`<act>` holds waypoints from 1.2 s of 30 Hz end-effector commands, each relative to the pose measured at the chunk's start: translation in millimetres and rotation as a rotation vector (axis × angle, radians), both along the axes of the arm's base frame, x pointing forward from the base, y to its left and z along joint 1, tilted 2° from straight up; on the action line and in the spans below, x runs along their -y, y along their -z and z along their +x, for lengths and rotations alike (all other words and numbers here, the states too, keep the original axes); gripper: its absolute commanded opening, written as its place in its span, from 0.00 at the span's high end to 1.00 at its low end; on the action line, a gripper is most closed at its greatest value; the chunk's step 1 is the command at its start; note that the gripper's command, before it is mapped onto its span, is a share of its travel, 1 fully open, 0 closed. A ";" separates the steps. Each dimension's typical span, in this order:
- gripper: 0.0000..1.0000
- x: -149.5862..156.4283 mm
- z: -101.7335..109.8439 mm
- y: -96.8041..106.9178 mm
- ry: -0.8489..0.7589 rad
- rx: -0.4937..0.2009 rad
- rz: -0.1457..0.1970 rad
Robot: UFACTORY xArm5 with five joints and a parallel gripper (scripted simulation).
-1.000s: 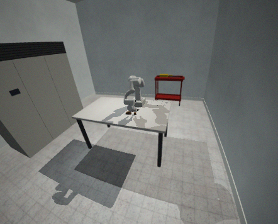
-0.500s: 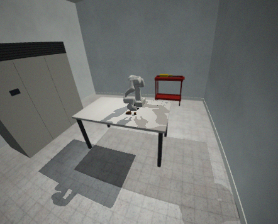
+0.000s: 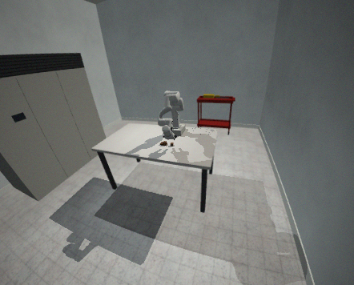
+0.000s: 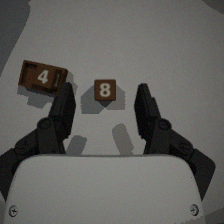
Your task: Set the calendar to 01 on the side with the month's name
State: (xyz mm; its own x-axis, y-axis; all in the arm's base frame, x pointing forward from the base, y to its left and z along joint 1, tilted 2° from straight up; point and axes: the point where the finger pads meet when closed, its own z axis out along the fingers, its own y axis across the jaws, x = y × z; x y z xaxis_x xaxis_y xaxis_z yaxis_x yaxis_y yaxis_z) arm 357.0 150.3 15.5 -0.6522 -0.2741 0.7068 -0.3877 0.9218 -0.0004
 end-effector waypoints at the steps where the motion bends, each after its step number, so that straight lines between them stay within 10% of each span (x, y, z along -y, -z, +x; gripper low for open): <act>1: 0.31 -0.4 1.0 -0.9 0.000 0.026 0.011; 26: 0.31 2.7 -6.6 -5.7 0.000 0.418 0.176; 36: 0.31 3.3 -8.2 -6.5 0.000 0.477 0.201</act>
